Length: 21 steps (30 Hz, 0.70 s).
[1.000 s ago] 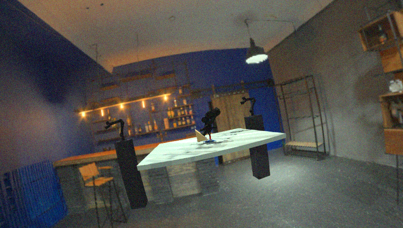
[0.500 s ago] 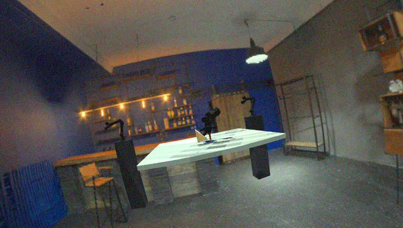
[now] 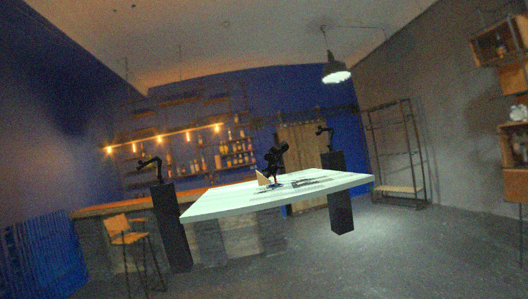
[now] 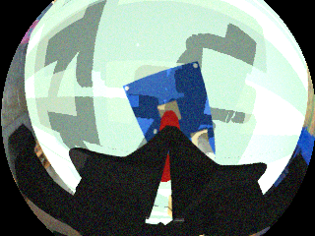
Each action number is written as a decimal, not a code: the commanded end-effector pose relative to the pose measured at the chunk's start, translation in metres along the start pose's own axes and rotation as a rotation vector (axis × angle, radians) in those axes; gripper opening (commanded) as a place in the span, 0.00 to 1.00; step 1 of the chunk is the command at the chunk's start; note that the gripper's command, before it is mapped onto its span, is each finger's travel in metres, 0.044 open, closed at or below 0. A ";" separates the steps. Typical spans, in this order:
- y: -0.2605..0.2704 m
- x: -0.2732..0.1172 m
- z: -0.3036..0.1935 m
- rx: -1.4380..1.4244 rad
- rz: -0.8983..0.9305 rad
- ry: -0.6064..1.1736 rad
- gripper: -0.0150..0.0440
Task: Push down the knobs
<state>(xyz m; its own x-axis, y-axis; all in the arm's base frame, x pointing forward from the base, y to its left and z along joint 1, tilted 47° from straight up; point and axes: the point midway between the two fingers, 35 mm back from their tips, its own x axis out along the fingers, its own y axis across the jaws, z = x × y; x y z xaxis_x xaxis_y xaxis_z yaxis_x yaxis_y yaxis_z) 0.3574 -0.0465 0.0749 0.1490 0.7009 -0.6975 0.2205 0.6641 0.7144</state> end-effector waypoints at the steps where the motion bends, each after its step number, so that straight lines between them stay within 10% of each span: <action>1: 0.003 0.016 0.000 -0.014 0.006 0.025 0.25; 21: 0.003 0.019 0.000 -0.014 0.007 0.025 0.25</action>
<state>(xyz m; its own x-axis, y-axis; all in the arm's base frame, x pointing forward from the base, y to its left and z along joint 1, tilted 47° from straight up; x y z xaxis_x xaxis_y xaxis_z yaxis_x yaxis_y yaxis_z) 0.3573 -0.0462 0.0743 0.1524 0.6996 -0.6981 0.2227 0.6639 0.7139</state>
